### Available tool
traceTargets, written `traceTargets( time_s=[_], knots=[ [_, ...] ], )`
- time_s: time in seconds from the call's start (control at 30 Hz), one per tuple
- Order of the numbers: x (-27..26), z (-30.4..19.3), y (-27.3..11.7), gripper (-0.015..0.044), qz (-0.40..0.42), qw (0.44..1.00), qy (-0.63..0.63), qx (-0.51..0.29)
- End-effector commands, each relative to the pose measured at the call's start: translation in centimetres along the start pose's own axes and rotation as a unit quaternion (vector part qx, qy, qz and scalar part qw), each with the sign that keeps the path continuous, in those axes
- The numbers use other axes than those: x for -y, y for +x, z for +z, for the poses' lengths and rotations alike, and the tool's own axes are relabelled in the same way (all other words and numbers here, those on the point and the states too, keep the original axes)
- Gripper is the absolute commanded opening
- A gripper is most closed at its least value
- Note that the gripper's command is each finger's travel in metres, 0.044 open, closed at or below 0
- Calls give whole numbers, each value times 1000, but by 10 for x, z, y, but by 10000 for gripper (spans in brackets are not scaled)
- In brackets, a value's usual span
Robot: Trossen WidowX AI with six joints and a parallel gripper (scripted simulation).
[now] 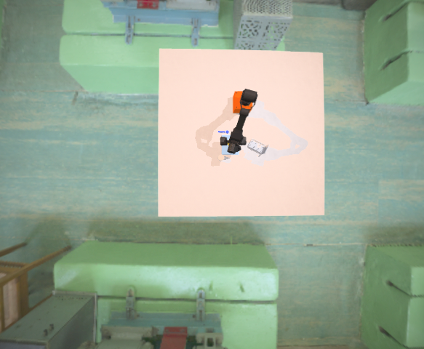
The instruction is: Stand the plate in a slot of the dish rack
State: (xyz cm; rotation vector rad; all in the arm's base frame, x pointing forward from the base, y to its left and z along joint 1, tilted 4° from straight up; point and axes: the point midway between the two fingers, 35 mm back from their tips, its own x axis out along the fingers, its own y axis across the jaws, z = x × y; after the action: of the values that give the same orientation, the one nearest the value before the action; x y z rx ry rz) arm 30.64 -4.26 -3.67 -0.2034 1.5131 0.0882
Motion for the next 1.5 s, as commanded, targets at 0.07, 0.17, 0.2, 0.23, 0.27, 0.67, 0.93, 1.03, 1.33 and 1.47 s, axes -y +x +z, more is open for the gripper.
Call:
traceTargets(
  time_s=[0.07, 0.17, 0.2, 0.23, 0.27, 0.67, 0.93, 1.03, 1.33, 1.47],
  knots=[
    [0, 0, 0, 294, 1, 1000, -2, 1],
    [0, 2, -4, 216, 1, 1000, -2, 1],
    [1, 3, -9, 189, 1, 1000, -2, 1],
    [1, 5, -15, 163, 1, 1000, -2, 1],
    [2, 6, -21, 137, 1, 1000, -2, 1],
    [5, 18, -96, 0, -4, 1000, 2, 10],
    [5, 18, -136, 0, -2, 1000, 0, 7],
    [5, 18, -149, 0, -1, 1000, -1, 5],
    [3, 17, -173, 0, 1, 1000, 1, 2],
    [-27, 14, -174, 0, 3, 998, 59, 2]
  ],
)
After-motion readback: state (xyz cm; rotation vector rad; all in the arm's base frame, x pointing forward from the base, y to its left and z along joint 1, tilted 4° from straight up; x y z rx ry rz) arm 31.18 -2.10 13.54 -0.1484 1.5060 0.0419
